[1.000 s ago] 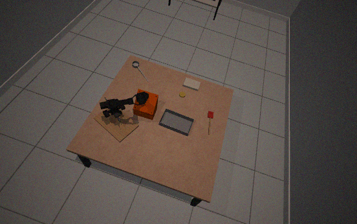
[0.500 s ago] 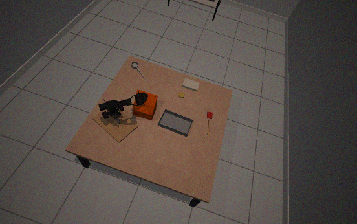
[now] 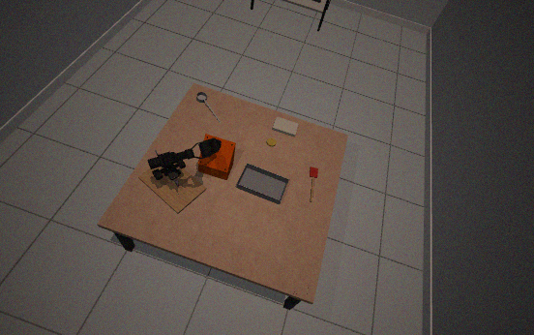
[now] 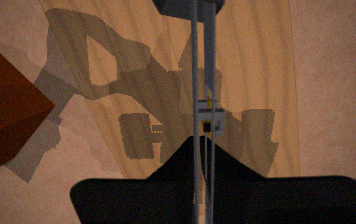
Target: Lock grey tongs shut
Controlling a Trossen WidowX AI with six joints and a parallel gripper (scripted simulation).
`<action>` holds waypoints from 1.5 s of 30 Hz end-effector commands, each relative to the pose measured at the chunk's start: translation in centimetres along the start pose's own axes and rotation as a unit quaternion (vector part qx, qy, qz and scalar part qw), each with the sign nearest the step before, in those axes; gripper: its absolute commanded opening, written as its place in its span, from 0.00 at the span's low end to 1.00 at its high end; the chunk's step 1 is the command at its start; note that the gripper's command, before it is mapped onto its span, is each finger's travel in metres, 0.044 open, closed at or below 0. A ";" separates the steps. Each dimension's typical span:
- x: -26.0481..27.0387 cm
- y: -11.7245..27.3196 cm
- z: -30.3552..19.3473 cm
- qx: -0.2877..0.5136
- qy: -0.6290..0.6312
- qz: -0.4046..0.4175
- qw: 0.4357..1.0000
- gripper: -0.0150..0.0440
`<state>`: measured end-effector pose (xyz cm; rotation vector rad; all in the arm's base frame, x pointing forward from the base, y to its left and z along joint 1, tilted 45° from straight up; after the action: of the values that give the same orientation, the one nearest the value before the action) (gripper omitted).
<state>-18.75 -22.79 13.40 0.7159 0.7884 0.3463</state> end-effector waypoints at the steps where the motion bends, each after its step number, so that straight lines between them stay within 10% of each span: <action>1: 0.2 -0.8 -0.2 0.003 -0.003 0.002 1.000 0.00; 32: 0.5 -4.7 0.1 0.001 -0.004 0.001 1.000 0.00; 45: 0.4 -4.6 0.3 -0.002 -0.002 0.000 1.000 0.58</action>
<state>-18.18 -25.97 10.10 0.7134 0.7840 0.3463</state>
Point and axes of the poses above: the point midway between the two fingers, 35 mm back from their tips, its own y axis back along the fingers, its own x axis across the jaws, z = x × y, the point moved 2 cm from there along y, back along the fingers, and after that the axes turned 6 degrees about -y, right-handed, at the moved point
